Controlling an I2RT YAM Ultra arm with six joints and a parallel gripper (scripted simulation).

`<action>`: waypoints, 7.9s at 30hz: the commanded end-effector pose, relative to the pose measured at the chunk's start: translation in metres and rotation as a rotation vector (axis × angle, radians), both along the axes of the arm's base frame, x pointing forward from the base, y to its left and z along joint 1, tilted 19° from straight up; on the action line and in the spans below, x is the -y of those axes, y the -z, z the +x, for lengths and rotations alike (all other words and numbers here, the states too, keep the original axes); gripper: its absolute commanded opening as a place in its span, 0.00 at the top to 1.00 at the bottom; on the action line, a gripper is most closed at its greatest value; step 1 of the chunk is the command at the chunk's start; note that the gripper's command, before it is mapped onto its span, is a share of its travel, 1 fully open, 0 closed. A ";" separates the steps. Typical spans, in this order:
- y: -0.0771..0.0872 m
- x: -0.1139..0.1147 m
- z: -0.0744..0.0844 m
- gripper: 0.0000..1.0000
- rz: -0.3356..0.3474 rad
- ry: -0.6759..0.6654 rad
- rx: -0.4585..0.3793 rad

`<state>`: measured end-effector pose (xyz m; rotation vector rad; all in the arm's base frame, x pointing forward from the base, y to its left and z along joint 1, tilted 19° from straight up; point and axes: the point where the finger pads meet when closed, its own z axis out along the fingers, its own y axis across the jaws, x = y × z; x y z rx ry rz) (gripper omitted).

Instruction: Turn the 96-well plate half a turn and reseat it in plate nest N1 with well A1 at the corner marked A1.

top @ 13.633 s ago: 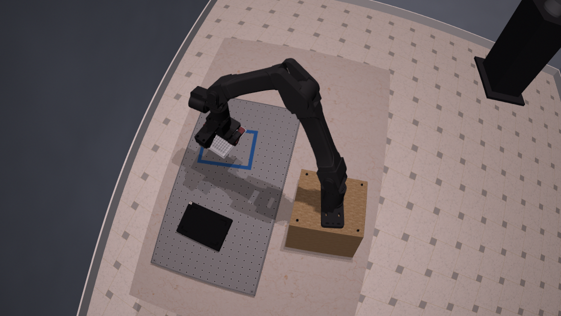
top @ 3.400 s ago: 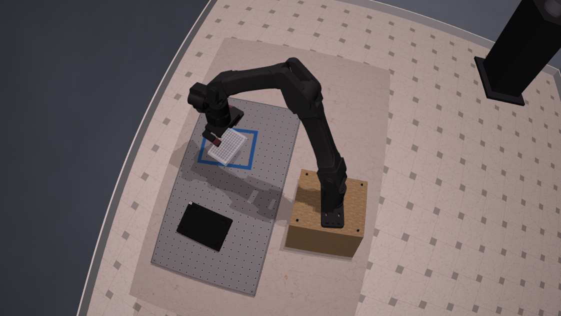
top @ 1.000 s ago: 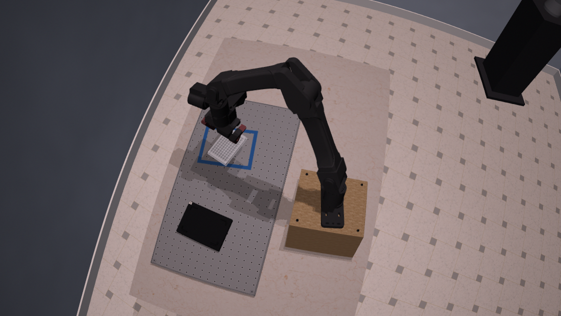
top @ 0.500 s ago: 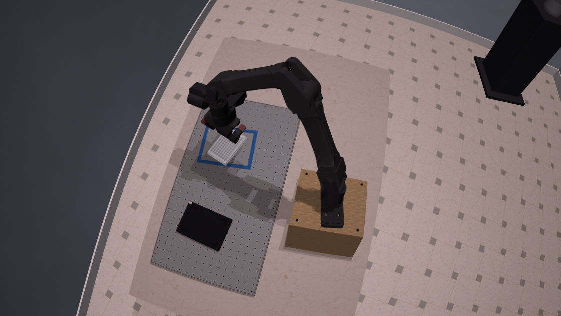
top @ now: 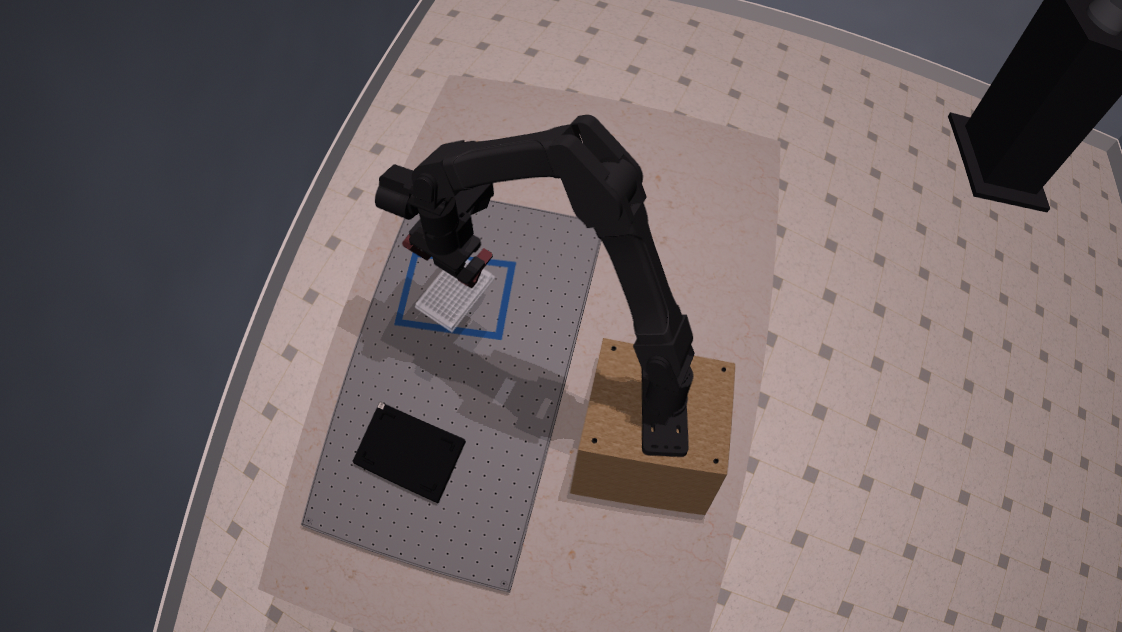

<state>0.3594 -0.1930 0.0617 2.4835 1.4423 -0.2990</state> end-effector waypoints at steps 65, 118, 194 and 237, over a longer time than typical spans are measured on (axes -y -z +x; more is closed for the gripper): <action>0.064 0.021 -0.006 0.00 -0.002 0.000 -0.007; 0.070 0.025 0.001 1.00 -0.008 -0.005 0.016; -0.014 -0.003 0.009 1.00 -0.018 -0.009 0.031; -0.016 -0.010 0.010 1.00 -0.019 -0.083 0.015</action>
